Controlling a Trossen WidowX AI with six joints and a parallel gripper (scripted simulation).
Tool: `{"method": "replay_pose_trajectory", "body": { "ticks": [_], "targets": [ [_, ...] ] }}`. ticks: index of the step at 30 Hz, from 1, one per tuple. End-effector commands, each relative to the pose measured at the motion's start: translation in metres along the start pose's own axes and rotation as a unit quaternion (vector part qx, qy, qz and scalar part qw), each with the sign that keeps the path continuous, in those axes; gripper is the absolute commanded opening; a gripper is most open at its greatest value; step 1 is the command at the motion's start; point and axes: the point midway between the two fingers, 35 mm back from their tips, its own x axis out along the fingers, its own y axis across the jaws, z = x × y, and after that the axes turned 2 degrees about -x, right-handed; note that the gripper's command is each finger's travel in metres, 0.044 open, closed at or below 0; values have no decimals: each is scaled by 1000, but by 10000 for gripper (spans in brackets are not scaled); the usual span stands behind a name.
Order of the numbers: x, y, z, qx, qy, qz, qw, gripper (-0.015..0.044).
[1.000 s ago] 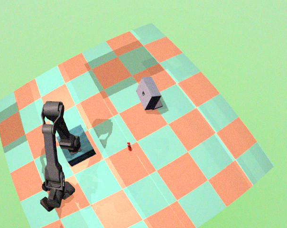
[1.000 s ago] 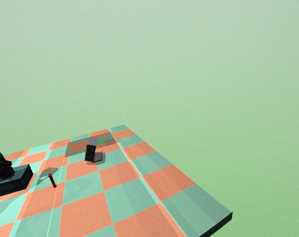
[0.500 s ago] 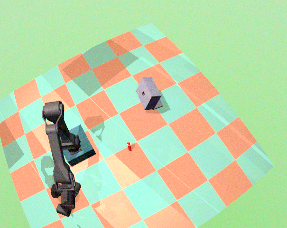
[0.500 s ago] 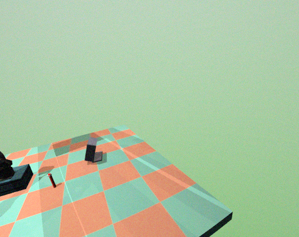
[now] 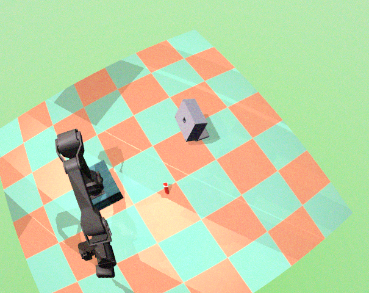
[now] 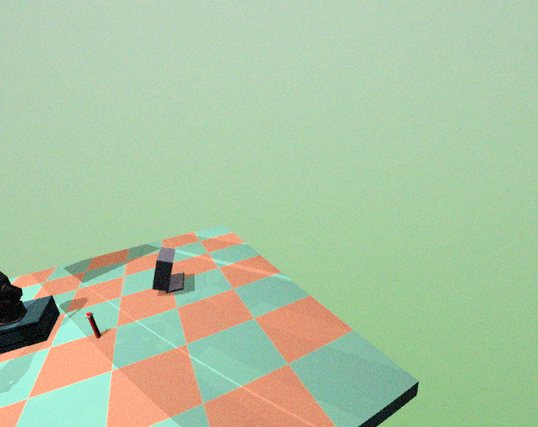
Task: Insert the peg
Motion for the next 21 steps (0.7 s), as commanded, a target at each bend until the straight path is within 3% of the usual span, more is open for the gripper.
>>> {"method": "replay_pose_trajectory", "body": {
  "ticks": [1,21],
  "targets": [
    [-6,2,-13,-42,8,6,999,440],
    [-29,-10,-82,-291,58,14,955,440]
  ]
}}
